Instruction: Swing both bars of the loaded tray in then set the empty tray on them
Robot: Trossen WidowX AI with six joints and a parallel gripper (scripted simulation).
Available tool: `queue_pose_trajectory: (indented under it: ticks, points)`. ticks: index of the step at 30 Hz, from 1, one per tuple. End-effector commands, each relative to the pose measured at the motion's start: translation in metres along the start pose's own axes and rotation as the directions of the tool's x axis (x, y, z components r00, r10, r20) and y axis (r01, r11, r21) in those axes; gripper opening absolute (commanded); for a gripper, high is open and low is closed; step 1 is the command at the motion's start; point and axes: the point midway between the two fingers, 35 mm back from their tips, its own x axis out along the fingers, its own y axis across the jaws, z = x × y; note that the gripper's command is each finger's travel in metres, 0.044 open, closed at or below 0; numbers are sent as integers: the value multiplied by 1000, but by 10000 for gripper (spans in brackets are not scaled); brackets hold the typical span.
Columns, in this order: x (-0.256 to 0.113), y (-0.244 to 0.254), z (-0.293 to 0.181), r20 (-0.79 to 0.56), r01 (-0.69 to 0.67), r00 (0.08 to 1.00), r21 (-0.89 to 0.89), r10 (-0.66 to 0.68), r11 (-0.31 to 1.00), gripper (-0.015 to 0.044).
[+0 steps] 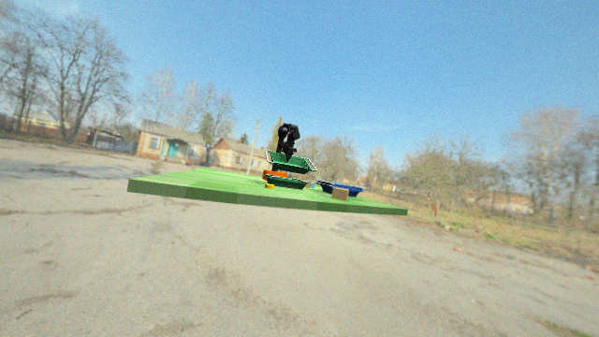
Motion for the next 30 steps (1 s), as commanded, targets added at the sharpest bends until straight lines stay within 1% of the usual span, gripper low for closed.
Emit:
queue_pose_trajectory:
  ticks: [1, 7, 30]
  points:
    - [-4, 2, 0, 2, -21, 1000, -3, 21, 1000, 0]
    - [0, 3, 0, 2, -21, 1000, -3, 21, 1000, 0]
    - [36, 1, 0, 2, -21, 1000, -3, 21, 1000, 0]
